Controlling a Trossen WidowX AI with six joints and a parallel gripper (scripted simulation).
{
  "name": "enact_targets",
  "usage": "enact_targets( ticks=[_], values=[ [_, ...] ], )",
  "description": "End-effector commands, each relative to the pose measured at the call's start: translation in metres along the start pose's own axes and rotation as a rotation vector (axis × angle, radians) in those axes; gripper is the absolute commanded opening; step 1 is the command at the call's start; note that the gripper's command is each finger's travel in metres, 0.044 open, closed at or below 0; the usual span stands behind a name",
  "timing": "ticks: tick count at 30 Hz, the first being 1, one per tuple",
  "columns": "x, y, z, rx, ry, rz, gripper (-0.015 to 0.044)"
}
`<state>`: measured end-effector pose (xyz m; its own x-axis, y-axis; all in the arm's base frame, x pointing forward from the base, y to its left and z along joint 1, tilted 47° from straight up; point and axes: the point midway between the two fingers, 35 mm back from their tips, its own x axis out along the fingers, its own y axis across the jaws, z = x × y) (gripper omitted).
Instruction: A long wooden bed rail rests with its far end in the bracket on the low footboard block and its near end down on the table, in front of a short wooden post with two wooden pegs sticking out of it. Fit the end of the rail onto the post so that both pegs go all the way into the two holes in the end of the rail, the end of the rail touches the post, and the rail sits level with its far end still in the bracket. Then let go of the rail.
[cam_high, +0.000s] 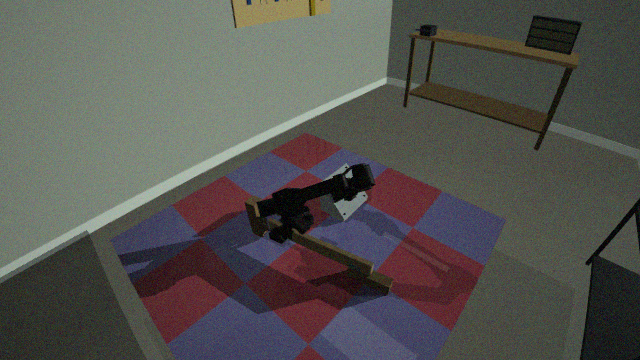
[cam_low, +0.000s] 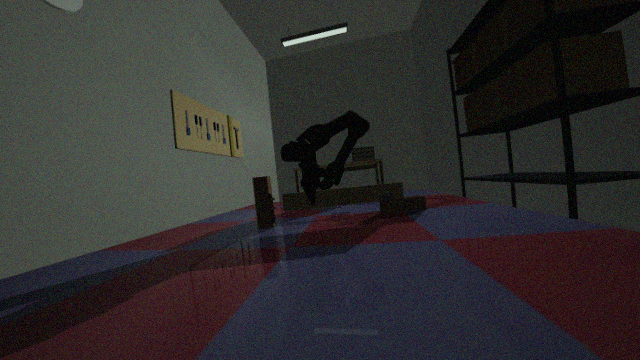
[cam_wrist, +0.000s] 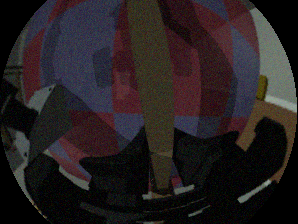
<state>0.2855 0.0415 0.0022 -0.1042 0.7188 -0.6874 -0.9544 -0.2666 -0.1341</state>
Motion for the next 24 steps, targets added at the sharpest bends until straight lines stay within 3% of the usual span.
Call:
enact_targets(
  ticks=[1, 24],
  values=[
    [-0.0036, -0.0010, -0.0035, -0.001, 0.005, -0.009, 0.0000],
    [-0.0030, -0.0010, -0.0099, -0.001, 0.005, -0.009, 0.0000]
  ],
)
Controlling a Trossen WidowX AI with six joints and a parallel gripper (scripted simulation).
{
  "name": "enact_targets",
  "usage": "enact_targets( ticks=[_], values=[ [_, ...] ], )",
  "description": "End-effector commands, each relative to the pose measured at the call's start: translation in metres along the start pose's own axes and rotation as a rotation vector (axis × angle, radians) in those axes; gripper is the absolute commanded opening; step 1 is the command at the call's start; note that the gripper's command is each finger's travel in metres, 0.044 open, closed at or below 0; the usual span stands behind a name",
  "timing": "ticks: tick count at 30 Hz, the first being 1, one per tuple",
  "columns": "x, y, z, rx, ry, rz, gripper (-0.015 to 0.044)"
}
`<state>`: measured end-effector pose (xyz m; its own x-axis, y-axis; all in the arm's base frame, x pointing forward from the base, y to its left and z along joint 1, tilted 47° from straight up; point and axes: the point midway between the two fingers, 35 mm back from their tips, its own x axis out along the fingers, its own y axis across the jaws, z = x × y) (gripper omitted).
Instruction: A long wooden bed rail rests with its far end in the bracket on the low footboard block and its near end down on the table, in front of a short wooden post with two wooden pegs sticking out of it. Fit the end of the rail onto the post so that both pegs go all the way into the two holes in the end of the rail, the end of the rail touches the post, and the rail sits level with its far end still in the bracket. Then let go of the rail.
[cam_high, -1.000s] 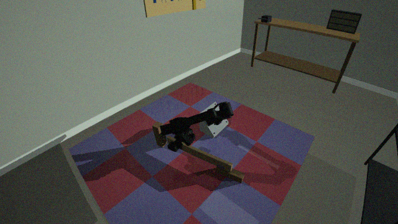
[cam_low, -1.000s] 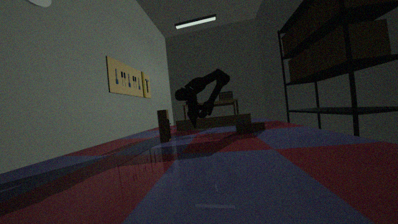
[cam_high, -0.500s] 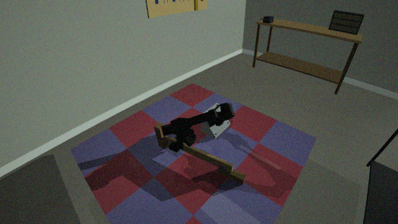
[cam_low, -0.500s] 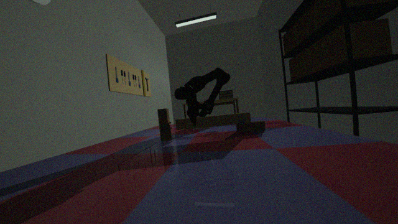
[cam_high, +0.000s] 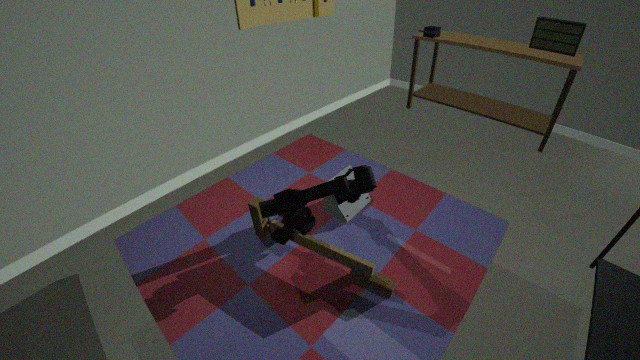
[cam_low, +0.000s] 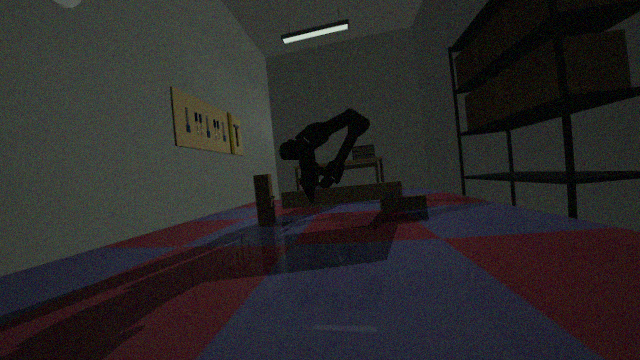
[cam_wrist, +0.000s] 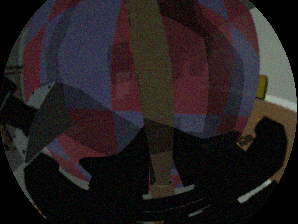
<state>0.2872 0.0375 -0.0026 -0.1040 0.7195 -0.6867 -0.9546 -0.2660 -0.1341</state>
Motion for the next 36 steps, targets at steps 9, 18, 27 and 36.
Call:
enact_targets(
  ticks=[9, 18, 27, 36],
  values=[
    [-0.0038, -0.0011, -0.0061, -0.002, 0.006, -0.009, 0.0000],
    [-0.0035, -0.0012, -0.0086, -0.002, 0.006, -0.009, 0.0000],
    [-0.0033, -0.0012, -0.0109, -0.002, 0.006, -0.009, 0.0000],
    [-0.0037, -0.0011, -0.0131, -0.002, 0.006, -0.009, 0.0000]
  ],
)
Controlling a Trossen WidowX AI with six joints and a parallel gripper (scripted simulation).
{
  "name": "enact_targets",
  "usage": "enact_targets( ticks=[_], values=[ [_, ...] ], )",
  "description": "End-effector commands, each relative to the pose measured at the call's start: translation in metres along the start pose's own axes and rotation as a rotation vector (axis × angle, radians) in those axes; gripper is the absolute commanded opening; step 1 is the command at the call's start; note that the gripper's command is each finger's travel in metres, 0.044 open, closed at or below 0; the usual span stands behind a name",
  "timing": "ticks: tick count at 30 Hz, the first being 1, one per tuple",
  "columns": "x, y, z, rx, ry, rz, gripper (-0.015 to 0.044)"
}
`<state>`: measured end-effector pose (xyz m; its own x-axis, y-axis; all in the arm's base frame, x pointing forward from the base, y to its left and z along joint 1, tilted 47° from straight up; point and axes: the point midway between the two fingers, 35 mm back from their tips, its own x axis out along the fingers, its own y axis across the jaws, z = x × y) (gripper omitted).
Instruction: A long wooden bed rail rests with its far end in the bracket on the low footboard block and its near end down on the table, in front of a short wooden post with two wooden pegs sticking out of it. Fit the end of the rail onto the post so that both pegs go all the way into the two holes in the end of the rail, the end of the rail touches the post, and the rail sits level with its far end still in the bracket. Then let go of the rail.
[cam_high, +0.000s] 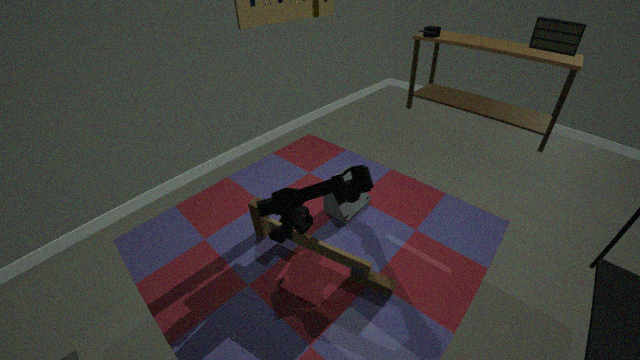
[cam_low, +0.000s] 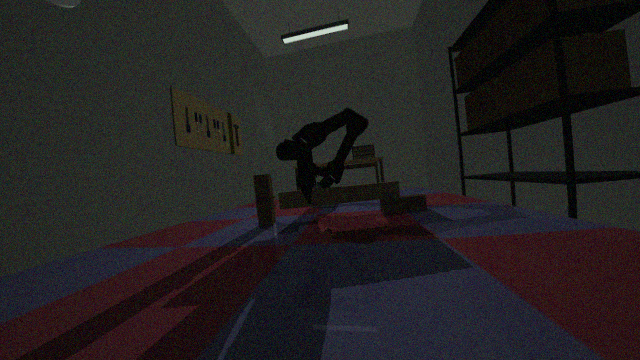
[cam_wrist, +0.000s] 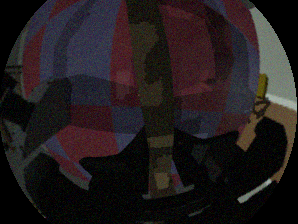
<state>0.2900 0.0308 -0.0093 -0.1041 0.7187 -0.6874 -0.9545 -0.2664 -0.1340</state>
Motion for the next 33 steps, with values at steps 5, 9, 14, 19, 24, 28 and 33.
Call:
enact_targets(
  ticks=[5, 9, 14, 19, 24, 28, 33],
  values=[
    [-0.0034, -0.0011, -0.0046, -0.002, 0.006, -0.009, 0.0000],
    [-0.0033, -0.0011, -0.0056, -0.002, 0.006, -0.009, 0.0000],
    [-0.0032, -0.0011, -0.0069, -0.002, 0.006, -0.009, 0.0000],
    [-0.0030, -0.0011, -0.0081, -0.002, 0.006, -0.009, 0.0000],
    [-0.0031, -0.0011, -0.0093, -0.002, 0.006, -0.009, 0.0000],
    [-0.0032, -0.0011, -0.0102, -0.002, 0.006, -0.009, 0.0000],
    [-0.0034, -0.0011, -0.0114, -0.002, 0.006, -0.009, 0.0000]
  ],
)
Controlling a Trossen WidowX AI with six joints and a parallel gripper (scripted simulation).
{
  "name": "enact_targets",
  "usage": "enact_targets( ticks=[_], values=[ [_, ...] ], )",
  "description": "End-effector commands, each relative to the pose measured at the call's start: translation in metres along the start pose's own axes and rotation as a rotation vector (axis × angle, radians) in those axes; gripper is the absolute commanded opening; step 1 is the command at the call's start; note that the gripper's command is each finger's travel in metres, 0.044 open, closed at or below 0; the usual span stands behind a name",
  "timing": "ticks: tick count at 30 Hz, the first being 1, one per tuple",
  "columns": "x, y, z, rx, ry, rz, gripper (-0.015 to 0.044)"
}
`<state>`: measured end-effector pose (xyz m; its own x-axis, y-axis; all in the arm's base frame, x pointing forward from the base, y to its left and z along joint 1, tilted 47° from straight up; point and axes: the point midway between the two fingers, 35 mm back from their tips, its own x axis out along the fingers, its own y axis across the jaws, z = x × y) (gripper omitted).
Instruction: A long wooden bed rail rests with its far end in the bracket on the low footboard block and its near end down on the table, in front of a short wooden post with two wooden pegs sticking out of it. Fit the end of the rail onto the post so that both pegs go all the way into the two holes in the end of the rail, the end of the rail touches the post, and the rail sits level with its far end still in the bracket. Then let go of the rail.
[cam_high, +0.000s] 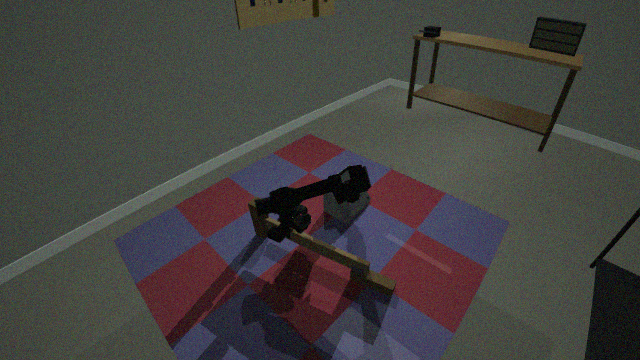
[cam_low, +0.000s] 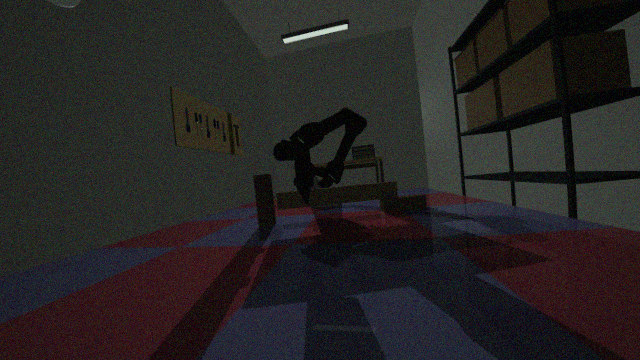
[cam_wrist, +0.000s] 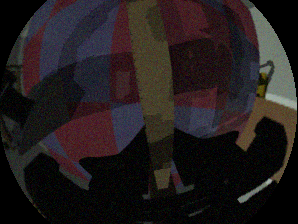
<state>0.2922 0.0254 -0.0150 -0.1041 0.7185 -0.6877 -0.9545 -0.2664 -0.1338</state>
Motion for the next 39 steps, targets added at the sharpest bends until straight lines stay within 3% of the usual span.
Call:
enact_targets(
  ticks=[1, 39],
  values=[
    [-0.0032, -0.0011, -0.0035, -0.002, 0.006, -0.009, 0.0000],
    [-0.0034, -0.0012, -0.0126, -0.002, 0.006, -0.009, 0.0000]
  ],
)
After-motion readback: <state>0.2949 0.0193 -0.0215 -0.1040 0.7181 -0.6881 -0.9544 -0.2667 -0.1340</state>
